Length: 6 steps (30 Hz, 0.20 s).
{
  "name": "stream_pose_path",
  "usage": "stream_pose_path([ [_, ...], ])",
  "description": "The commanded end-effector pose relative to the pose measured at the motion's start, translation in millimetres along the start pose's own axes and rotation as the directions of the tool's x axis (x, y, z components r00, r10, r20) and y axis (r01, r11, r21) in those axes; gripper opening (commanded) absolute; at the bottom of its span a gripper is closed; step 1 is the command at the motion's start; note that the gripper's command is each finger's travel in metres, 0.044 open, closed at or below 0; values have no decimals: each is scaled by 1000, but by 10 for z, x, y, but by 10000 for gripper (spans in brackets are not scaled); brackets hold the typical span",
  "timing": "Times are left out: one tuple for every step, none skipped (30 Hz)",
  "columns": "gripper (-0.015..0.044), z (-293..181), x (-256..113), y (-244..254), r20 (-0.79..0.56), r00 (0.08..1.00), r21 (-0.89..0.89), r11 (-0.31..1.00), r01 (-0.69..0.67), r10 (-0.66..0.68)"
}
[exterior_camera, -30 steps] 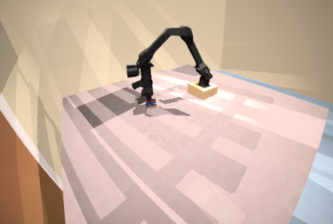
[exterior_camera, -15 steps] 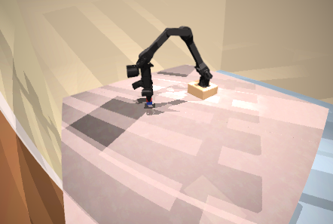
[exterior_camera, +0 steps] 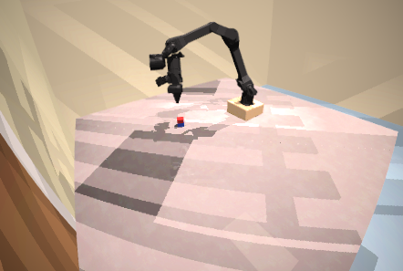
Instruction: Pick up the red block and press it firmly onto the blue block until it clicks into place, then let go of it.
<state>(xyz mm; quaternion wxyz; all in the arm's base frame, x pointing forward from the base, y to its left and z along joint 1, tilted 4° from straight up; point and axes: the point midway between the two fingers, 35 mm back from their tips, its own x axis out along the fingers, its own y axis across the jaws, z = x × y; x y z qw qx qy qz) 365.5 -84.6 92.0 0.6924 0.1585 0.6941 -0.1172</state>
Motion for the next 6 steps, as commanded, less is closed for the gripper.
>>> stream_pose_path([
  [220,-9,29,-9,-15,1000,-2,1000,7,-7],
  [220,-9,29,-9,-15,1000,-2,1000,7,-7],
  [220,-9,29,-9,-15,1000,-2,1000,7,-7],
  [220,-9,29,-9,-15,1000,-2,1000,7,-7],
  [220,-9,29,-9,-15,1000,-2,1000,7,-7],
  [220,-9,29,-9,-15,1000,-2,1000,7,-7],
])
